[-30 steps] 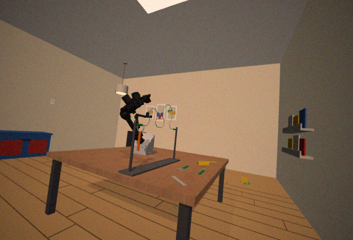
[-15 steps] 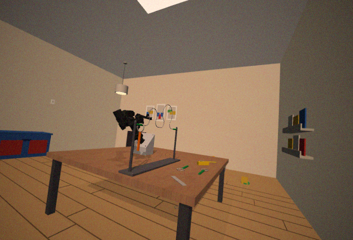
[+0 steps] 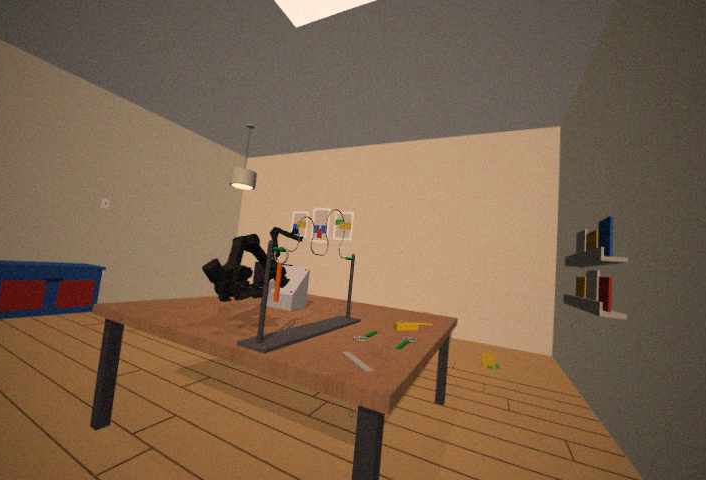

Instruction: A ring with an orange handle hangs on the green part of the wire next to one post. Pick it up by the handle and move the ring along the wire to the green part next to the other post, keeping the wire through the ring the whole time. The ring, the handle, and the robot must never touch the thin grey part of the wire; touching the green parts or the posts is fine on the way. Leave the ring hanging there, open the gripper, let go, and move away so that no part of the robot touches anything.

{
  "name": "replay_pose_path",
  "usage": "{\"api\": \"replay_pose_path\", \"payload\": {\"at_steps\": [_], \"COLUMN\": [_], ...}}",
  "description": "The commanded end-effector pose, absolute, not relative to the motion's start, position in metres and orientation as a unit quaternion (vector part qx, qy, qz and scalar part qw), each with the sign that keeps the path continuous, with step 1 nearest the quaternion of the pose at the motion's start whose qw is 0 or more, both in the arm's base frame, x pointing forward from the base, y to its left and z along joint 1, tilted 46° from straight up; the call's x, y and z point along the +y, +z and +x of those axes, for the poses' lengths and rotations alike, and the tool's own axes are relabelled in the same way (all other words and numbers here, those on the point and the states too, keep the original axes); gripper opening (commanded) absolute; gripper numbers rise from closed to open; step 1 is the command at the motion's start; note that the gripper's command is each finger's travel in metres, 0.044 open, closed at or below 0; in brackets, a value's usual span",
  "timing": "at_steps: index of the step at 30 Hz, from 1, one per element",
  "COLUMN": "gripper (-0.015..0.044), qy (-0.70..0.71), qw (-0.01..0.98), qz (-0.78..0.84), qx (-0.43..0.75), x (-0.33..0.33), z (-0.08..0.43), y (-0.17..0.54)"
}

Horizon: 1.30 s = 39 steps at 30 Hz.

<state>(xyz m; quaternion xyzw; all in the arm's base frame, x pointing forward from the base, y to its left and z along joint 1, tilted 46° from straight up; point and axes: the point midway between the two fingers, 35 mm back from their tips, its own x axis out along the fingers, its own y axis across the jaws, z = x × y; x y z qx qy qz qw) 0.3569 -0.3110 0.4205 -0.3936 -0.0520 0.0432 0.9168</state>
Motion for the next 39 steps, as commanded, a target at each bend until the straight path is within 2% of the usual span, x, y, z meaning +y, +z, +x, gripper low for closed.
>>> {"api": "replay_pose_path", "payload": {"at_steps": [1,12,19,39], "gripper": [0.0160,0.0160,0.0160,0.0160], "qy": [0.045,0.046,0.044,0.044], "qw": [0.912,0.911,0.911,0.911], "qz": [-0.407,-0.409,-0.408,-0.408], "qx": [-0.035,-0.033,-0.035,-0.036], "x": [-0.346,-0.351,-0.312,-0.310], "z": [0.339,0.336,0.377,0.396], "y": [0.391,0.386,0.420,0.422]}}
